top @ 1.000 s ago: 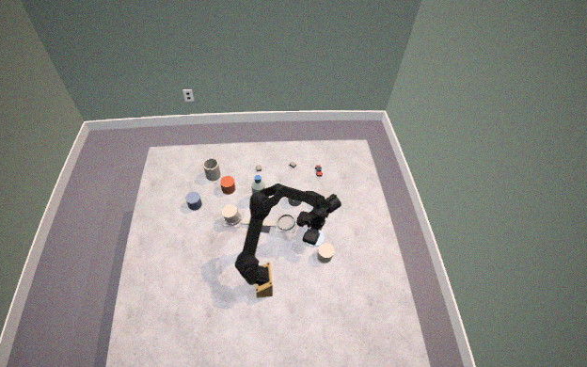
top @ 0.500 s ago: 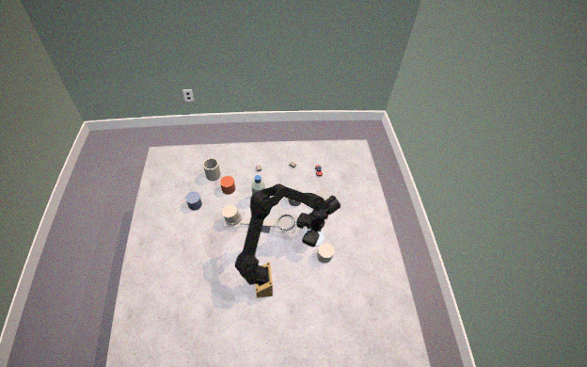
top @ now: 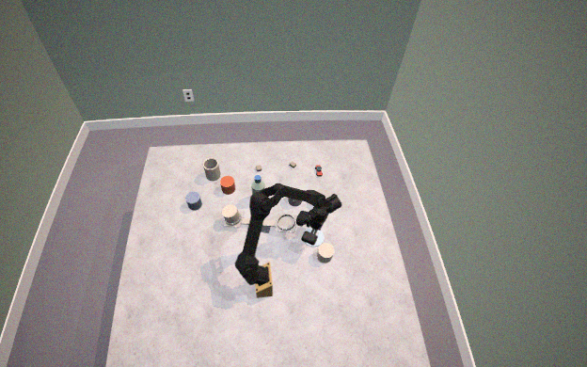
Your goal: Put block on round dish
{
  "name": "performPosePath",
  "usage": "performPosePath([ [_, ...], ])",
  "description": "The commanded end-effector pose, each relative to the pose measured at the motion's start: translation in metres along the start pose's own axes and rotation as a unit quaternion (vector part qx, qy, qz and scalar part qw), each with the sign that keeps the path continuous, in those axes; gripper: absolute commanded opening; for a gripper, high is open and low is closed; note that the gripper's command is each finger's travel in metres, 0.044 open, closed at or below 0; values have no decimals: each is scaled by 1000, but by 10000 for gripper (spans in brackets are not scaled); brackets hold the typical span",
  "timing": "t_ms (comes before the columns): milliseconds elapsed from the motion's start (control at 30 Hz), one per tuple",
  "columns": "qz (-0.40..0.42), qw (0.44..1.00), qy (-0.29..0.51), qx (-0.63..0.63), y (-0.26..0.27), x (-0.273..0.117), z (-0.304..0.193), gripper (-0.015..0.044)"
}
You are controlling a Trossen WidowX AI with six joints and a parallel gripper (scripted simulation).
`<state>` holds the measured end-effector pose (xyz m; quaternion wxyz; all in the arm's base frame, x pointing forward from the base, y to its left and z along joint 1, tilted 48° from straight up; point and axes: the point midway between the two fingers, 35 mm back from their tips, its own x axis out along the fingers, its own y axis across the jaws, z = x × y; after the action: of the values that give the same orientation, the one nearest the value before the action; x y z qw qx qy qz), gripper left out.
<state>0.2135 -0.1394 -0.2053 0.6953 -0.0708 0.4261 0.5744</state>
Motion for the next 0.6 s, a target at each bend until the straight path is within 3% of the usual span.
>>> performPosePath([
  [0, -12, 1000, 5, -4, -3, -35, -2, 440],
  [133, -13, 1000, 5, -4, -3, -37, -2, 440],
  [267, -17, 1000, 4, -2, -1, -76, -1, 440],
  [567, -17, 1000, 4, -1, 0, -78, -1, 440],
])
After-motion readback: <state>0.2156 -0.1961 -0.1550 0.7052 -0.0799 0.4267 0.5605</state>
